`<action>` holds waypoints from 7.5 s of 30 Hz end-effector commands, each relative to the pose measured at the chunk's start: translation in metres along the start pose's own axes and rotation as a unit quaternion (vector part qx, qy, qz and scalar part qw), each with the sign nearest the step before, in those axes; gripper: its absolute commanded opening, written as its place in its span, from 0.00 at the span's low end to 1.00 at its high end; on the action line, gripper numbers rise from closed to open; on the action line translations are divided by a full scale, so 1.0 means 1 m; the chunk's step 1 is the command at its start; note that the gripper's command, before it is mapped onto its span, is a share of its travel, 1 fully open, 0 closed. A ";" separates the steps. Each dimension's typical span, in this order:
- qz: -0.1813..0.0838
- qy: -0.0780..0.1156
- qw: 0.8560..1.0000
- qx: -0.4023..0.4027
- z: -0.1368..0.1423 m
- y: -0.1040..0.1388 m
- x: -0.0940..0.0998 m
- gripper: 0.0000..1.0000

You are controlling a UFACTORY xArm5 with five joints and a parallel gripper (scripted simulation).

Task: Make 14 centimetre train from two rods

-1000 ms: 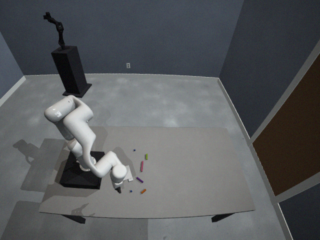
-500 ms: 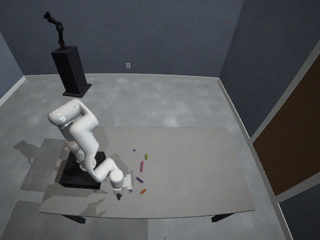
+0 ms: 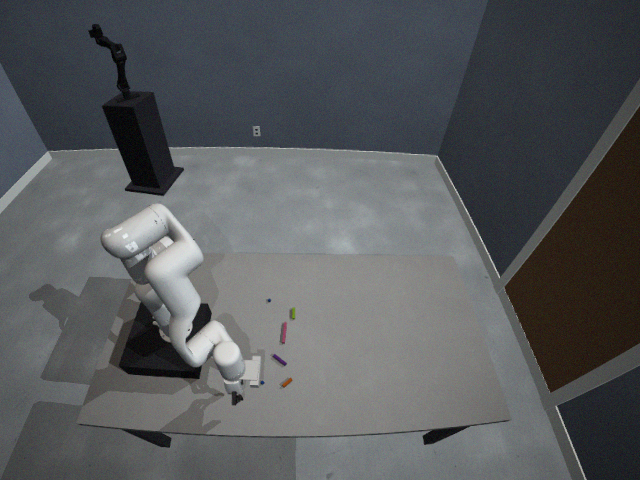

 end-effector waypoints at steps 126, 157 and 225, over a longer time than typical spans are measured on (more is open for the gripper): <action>0.003 0.003 0.811 0.586 0.031 -0.163 0.004 1.00; 0.002 0.004 0.708 0.706 0.031 -0.202 0.002 1.00; 0.002 0.004 0.708 0.706 0.031 -0.202 0.002 1.00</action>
Point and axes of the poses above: the point where the finger pads meet when closed, its own x axis back along the fingers, its own z axis across the jaws, y = z × x, the point moved 5 cm from there along x, back along the fingers, and after that the axes turned 3 degrees about -x, right-handed, at the moved point
